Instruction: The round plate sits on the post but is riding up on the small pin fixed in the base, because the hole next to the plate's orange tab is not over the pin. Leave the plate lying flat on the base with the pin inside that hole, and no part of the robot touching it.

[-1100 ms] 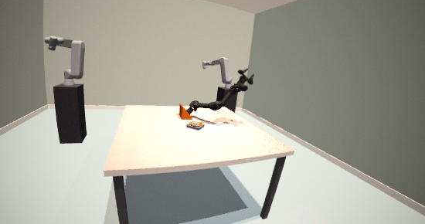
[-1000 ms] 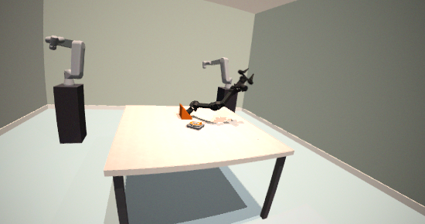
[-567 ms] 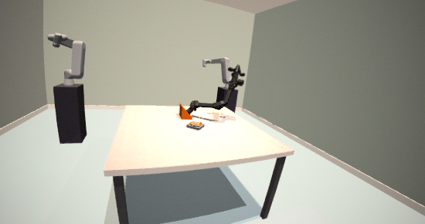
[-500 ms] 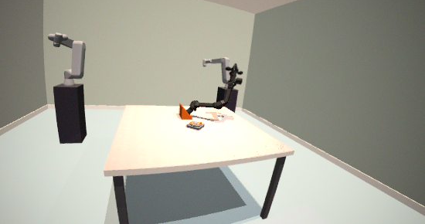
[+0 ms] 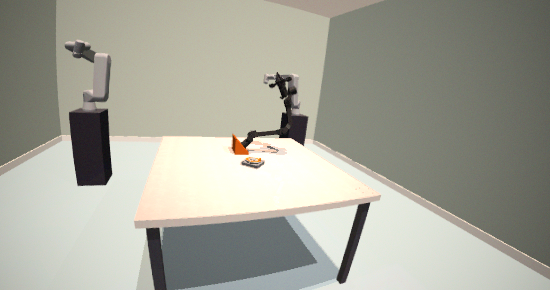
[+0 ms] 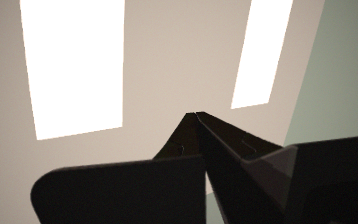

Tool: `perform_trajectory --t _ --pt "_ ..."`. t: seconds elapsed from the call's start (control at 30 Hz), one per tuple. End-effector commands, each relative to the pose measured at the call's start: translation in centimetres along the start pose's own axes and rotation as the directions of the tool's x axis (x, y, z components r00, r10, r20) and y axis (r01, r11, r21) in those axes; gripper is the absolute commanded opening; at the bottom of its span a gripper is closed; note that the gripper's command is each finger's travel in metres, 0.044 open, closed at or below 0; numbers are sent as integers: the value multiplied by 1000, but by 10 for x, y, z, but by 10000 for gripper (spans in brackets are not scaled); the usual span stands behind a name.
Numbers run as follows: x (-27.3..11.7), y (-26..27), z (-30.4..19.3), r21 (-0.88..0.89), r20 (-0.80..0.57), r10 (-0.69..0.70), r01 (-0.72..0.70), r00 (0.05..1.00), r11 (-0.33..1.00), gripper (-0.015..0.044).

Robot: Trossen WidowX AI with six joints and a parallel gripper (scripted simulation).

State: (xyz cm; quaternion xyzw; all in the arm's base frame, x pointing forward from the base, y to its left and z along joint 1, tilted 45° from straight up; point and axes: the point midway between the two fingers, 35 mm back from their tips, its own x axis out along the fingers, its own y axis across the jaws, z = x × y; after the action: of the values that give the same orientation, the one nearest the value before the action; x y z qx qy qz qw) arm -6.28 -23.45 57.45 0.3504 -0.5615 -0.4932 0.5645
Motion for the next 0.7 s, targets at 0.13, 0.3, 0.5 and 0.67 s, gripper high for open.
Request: perform_trajectory --t 0.13,0.3,0.5,0.67 --pt "39 -103 -84 -250 -348 -280 199 895 947 0" --pt "36 -147 -140 -376 -518 -385 201 764 905 0" --pt "7 -203 -220 -524 -707 -503 110 496 845 0" --pt "-43 -245 -286 -595 -796 -573 -76 193 800 0"
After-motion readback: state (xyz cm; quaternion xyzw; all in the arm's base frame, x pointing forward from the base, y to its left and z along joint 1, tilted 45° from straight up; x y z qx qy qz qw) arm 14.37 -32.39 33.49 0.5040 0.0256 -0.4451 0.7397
